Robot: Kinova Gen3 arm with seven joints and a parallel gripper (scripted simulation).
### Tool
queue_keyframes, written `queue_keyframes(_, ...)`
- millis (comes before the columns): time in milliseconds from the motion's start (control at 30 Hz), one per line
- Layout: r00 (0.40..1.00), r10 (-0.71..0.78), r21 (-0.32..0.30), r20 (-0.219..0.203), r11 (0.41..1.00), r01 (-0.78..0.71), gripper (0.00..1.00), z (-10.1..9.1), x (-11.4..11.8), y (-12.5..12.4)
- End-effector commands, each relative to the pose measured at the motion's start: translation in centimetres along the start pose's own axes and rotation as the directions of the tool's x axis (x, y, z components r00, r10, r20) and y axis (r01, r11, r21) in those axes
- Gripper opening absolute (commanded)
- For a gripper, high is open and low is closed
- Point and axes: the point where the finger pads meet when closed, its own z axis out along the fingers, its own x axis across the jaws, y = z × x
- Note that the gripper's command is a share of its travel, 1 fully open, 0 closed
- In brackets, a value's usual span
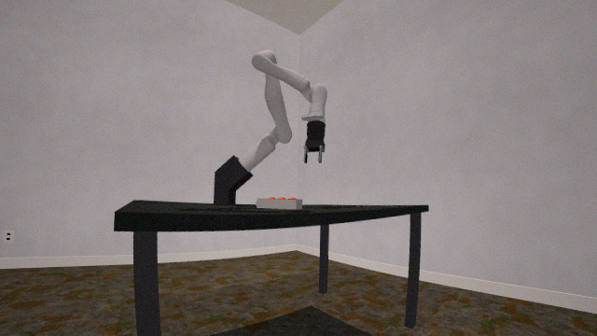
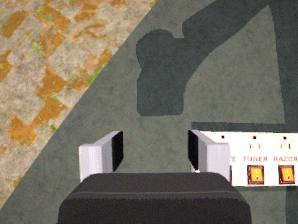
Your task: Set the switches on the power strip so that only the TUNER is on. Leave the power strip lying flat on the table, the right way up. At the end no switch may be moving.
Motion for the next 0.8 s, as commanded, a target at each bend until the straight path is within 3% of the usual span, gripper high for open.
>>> queue_keyframes(0,1.000,0.005,-0.005,0.003,1.000,-0.005,1.00,0.1,0.2,0.0)
queue_keyframes(100,1.000,0.005,-0.005,0.003,1.000,-0.005,1.00,0.1,0.2,0.0)
queue_keyframes(133,1.000,0.013,-0.016,-0.003,1.000,-0.013,1.00,1.0,1.6,0.0)
queue_keyframes(400,1.000,0.013,-0.016,-0.003,1.000,-0.013,1.00,1.0,1.6,0.0)
queue_keyframes(433,1.000,0.019,-0.028,-0.009,0.999,-0.019,1.00,1.9,2.8,0.1)
queue_keyframes(667,1.000,0.019,-0.028,-0.009,0.999,-0.019,1.00,1.9,2.8,0.1)
queue_keyframes(700,1.000,0.025,-0.040,-0.014,0.999,-0.025,1.00,2.7,4.1,0.3)
queue_keyframes(767,1.000,0.025,-0.040,-0.014,0.999,-0.025,1.00,2.7,4.1,0.3)
